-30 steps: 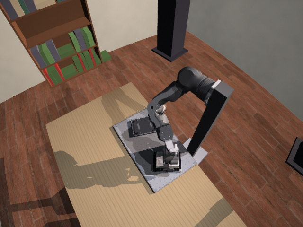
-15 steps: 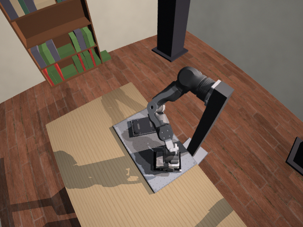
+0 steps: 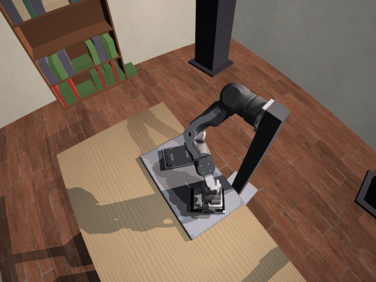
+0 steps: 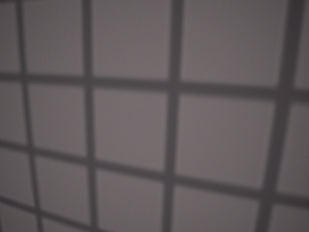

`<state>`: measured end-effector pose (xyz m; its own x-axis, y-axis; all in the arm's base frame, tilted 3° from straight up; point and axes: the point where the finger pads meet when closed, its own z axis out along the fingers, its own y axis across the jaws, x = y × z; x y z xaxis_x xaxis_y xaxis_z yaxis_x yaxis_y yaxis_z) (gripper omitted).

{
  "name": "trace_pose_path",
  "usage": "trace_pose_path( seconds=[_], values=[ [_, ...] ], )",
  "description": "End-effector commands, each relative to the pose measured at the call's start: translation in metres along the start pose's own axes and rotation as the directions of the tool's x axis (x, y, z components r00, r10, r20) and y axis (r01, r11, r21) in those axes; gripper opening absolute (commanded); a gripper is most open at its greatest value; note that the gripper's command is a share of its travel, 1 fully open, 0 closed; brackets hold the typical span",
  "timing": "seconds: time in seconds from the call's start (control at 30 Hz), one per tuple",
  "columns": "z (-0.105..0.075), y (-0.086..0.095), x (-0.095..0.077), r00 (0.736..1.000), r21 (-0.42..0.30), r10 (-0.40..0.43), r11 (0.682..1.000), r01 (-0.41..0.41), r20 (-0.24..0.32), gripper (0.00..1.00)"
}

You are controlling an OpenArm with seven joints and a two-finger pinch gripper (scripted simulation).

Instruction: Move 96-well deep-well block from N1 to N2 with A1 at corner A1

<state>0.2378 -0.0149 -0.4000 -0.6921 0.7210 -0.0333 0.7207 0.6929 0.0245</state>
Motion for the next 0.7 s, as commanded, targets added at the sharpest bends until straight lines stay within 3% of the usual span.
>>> trace_pose_path(
  seconds=[0.0,0.67],
  values=[
    [0.0063,0.0009,0.0019,1.000,-0.012,-0.014,1.000,0.013,-0.005,0.77],
    [0.0063,0.0043,0.0008,1.000,-0.012,-0.009,1.000,0.009,-0.007,0.77]
  ],
)
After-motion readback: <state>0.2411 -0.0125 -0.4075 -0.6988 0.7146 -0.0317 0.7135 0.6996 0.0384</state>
